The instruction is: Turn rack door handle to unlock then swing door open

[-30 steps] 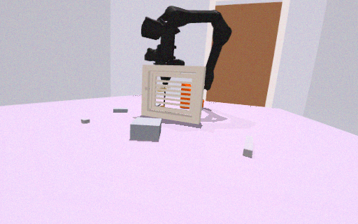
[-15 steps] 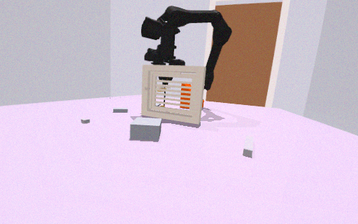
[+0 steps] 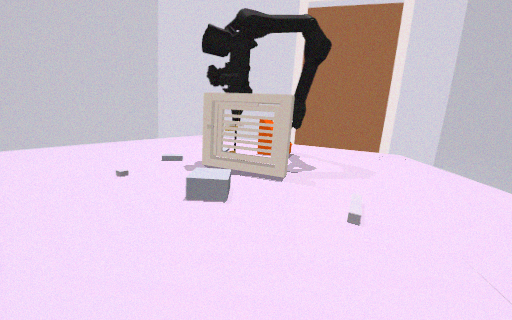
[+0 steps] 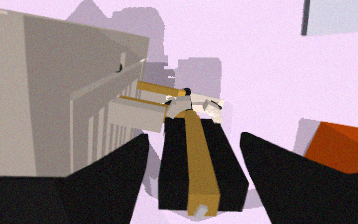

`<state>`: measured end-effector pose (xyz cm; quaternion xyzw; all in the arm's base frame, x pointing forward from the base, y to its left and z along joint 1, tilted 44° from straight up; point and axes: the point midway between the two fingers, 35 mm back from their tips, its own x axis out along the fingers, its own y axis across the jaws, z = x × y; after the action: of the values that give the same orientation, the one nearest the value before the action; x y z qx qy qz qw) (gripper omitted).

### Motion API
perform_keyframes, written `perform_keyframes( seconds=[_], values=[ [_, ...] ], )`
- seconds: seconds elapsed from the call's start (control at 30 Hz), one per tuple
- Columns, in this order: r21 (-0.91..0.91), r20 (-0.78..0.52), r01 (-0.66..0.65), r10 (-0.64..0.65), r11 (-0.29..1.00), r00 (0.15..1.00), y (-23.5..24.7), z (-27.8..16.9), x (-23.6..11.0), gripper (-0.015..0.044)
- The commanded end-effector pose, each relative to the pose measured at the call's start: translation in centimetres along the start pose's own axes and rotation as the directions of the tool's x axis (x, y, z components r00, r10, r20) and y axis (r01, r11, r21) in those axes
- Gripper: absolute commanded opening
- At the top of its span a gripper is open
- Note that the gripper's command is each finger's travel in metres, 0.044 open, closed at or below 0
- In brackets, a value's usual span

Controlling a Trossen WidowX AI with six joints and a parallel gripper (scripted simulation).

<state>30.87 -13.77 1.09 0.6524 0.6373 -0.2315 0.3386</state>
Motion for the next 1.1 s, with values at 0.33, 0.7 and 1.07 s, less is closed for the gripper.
perform_keyframes(
  seconds=[0.33, 0.7, 1.07],
  values=[
    [-0.630, -0.003, -0.003, 0.002, 0.777, 1.000, 0.01, -0.06, 0.00, 0.0287],
    [-0.941, -0.003, -0.004, 0.002, 0.338, 1.000, 0.01, -0.06, 0.00, 0.0287],
    [-0.980, -0.003, -0.003, 0.002, -0.199, 1.000, 0.01, -0.06, 0.01, 0.0287]
  ],
)
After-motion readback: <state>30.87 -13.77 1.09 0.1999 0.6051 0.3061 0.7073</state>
